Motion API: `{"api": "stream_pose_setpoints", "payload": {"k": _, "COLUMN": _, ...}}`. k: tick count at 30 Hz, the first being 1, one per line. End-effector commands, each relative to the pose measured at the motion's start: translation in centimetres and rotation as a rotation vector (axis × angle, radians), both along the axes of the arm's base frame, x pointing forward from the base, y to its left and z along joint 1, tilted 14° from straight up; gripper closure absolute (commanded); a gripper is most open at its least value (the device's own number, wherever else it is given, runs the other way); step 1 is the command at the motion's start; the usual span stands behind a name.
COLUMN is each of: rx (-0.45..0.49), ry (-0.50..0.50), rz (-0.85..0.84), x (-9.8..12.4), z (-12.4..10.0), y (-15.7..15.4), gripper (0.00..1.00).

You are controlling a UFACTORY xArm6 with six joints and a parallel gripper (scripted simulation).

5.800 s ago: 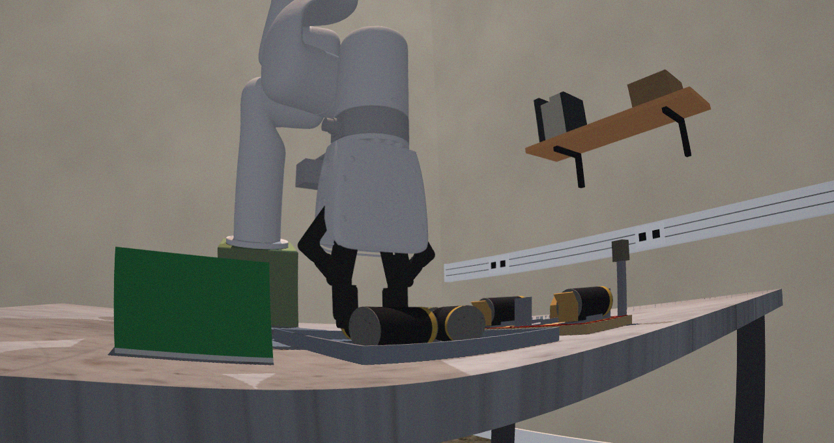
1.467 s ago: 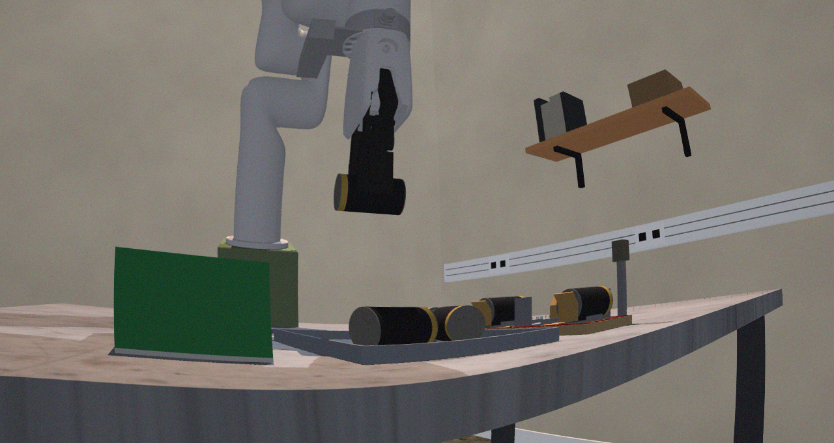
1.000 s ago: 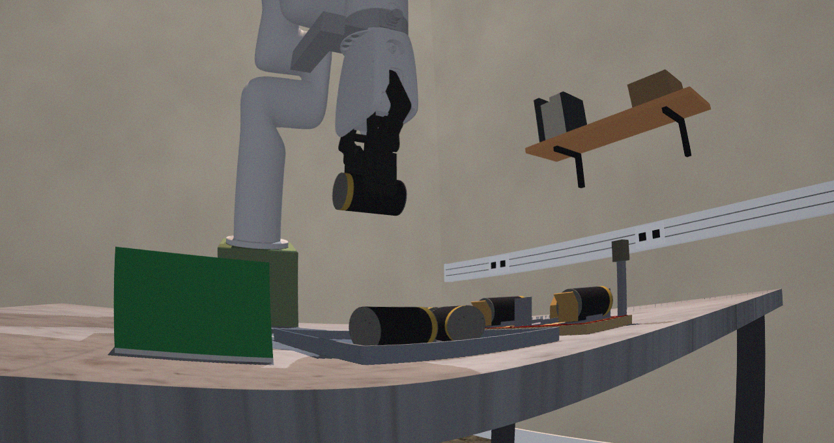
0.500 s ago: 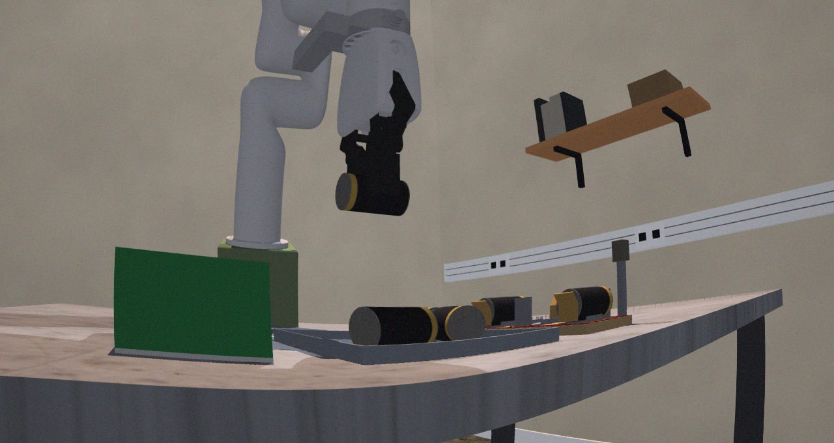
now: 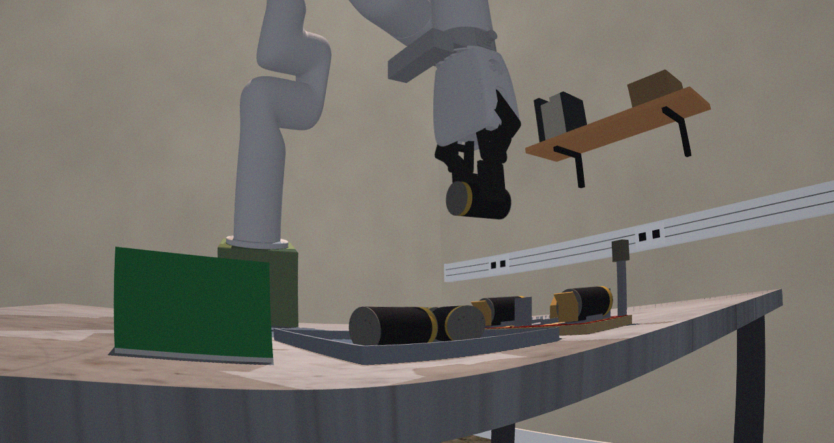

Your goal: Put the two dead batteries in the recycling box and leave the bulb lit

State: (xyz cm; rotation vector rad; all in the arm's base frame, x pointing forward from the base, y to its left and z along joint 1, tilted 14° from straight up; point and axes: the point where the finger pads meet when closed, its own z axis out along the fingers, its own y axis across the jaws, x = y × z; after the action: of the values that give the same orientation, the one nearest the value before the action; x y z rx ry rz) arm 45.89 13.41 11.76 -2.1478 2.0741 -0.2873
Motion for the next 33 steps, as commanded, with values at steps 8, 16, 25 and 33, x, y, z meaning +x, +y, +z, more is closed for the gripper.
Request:
{"api": "stream_pose_setpoints", "payload": {"k": 8, "rx": -0.015, "ry": -0.001, "rz": -0.009, "x": 1.8, "z": 0.0, "y": 7.5, "gripper": 0.72}}
{"api": "stream_pose_setpoints", "payload": {"k": 16, "rx": -0.015, "ry": -0.001, "rz": -0.009, "x": 1.8, "z": 0.0, "y": 7.5, "gripper": 0.72}}
{"api": "stream_pose_setpoints", "payload": {"k": 25, "rx": -0.014, "ry": -0.001, "rz": -0.011, "x": 1.8, "z": 0.0, "y": 7.5, "gripper": 0.72}}
{"api": "stream_pose_setpoints", "payload": {"k": 33, "rx": -0.014, "ry": -0.001, "rz": -0.011, "x": 2.2, "z": -1.5, "y": 7.4, "gripper": 0.72}}
